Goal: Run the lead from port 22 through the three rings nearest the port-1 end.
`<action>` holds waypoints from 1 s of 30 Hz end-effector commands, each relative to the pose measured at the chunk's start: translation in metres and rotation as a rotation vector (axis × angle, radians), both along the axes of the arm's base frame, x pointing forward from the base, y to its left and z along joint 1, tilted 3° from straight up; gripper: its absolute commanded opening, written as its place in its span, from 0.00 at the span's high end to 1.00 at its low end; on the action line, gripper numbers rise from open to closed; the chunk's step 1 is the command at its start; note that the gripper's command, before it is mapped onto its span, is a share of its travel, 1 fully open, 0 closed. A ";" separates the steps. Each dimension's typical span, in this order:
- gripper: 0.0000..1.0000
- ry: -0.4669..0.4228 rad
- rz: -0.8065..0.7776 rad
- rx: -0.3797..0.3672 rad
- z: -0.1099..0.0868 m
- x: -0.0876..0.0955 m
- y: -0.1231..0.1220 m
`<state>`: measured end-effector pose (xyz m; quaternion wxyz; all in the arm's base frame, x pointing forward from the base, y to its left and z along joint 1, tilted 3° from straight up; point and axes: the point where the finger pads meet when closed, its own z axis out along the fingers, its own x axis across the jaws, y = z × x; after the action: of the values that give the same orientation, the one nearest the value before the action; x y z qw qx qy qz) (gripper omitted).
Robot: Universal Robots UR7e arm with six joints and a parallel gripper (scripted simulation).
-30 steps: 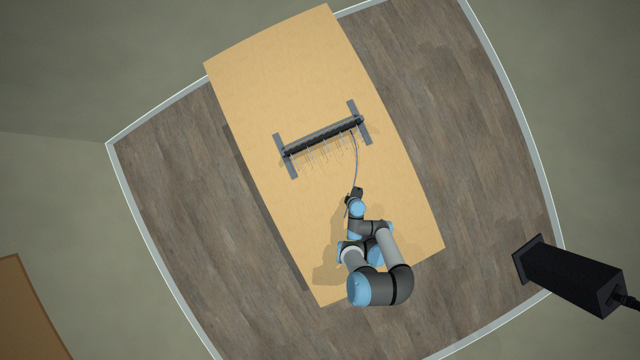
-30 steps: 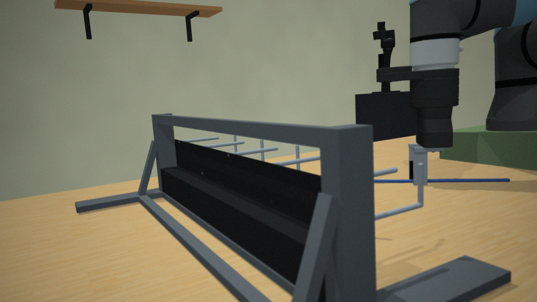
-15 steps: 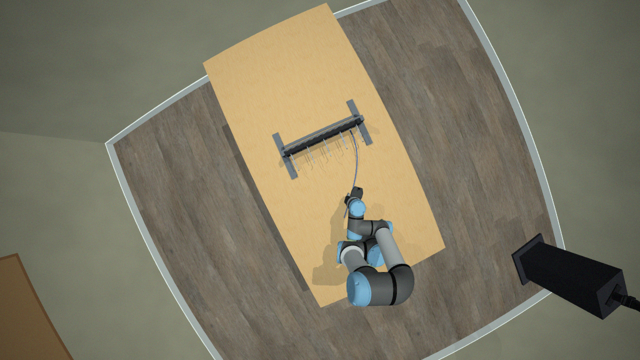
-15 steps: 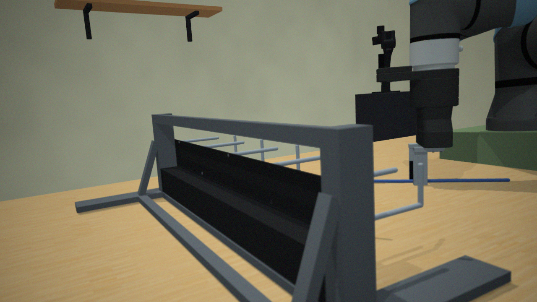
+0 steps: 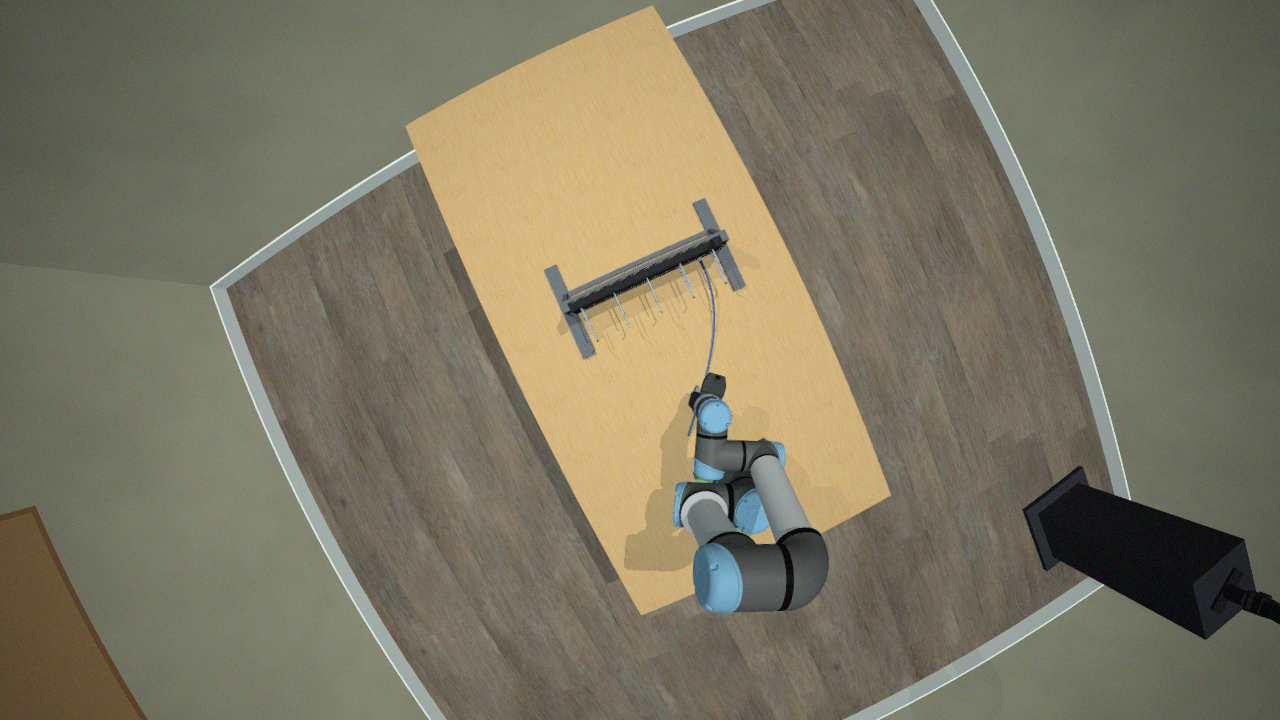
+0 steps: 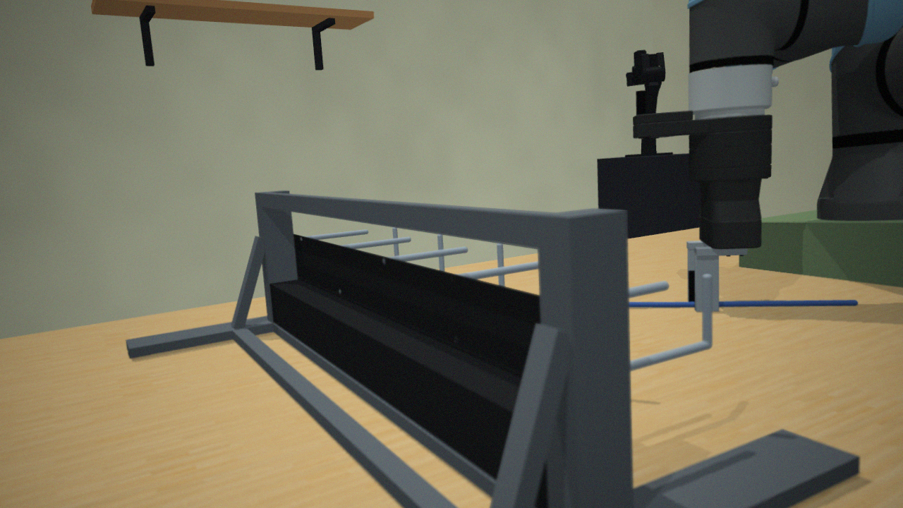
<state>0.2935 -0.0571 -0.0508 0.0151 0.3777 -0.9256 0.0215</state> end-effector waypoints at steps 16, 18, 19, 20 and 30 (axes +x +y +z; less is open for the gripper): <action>1.00 -0.001 0.000 0.000 0.000 0.000 0.000; 1.00 -0.001 0.000 0.000 0.000 0.000 0.000; 1.00 -0.001 0.000 0.000 0.000 0.000 0.000; 1.00 -0.001 0.000 0.000 0.000 0.000 0.000; 1.00 -0.001 0.000 0.000 0.000 0.000 0.000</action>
<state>0.2935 -0.0571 -0.0508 0.0151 0.3777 -0.9256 0.0215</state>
